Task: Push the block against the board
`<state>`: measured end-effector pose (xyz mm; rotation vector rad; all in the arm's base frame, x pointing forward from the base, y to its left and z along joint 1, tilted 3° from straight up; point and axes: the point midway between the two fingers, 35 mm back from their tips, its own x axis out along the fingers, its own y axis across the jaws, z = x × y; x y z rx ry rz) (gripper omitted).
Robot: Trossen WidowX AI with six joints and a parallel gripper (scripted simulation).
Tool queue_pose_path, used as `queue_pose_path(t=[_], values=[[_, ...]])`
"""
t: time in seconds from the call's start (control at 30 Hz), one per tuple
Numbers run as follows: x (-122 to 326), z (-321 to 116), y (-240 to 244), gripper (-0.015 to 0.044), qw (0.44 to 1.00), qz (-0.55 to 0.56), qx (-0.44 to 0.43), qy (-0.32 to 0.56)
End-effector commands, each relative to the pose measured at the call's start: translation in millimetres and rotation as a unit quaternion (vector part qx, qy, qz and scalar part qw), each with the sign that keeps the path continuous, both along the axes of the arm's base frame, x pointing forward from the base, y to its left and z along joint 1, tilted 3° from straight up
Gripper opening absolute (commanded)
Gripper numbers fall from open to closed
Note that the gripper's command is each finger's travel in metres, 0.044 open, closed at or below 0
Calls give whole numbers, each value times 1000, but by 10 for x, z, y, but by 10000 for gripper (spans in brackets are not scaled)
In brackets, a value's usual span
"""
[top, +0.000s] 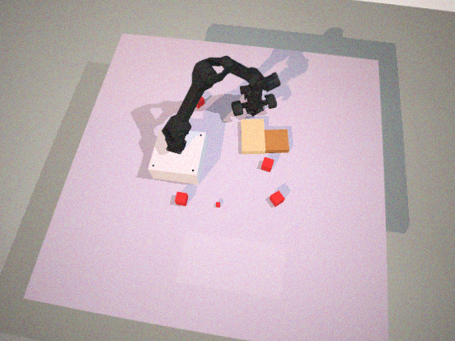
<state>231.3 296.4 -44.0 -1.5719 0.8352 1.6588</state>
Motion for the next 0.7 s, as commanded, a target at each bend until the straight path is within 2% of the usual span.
queue_pose_path(t=[0.0, 0.43, 0.6, 0.67], values=[[-15, -1, 60, 0, 1000, -1, -1, -1], [-129, 13, 242, 0, 1000, -1, 0, -1], [-105, 530, 176, 0, 1000, -1, 0, -1], [-106, 560, 173, 0, 1000, -1, 0, -1]])
